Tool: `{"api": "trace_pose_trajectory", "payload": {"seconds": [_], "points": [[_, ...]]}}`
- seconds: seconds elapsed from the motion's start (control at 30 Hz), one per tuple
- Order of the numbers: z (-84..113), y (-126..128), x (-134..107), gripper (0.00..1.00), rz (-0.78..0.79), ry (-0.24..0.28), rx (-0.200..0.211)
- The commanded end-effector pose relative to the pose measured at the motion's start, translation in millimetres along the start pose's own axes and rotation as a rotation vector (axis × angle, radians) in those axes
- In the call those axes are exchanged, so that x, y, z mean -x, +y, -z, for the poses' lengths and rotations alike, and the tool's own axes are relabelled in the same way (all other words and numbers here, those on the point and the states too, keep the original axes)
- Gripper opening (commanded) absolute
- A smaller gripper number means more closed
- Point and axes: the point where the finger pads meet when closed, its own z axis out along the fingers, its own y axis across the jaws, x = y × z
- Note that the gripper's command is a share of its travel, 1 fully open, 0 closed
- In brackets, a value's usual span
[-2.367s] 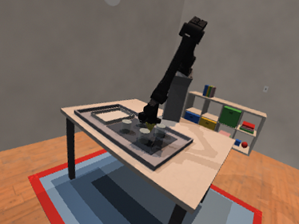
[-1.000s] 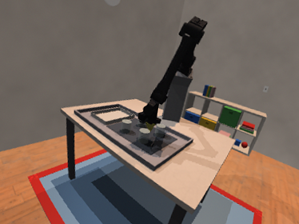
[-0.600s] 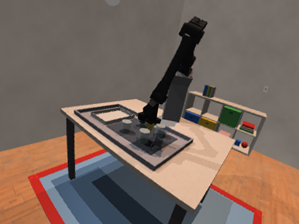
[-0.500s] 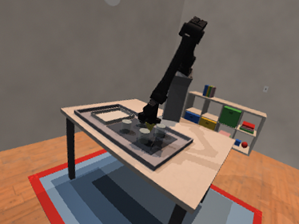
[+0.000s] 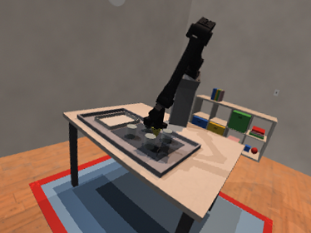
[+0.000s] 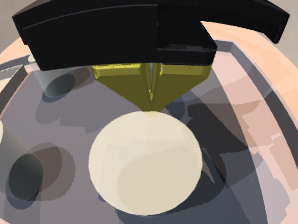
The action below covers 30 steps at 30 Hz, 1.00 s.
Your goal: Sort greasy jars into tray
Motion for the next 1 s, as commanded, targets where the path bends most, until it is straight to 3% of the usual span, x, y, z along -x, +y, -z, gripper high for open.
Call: {"api": "trace_pose_trajectory", "payload": {"seconds": [0.0,0.97], "points": [[9.0,1.0,48.5,0.0,0.018,-0.089,0.007],[9.3,1.0,51.8,0.0,0.018,-0.089,0.007]]}}
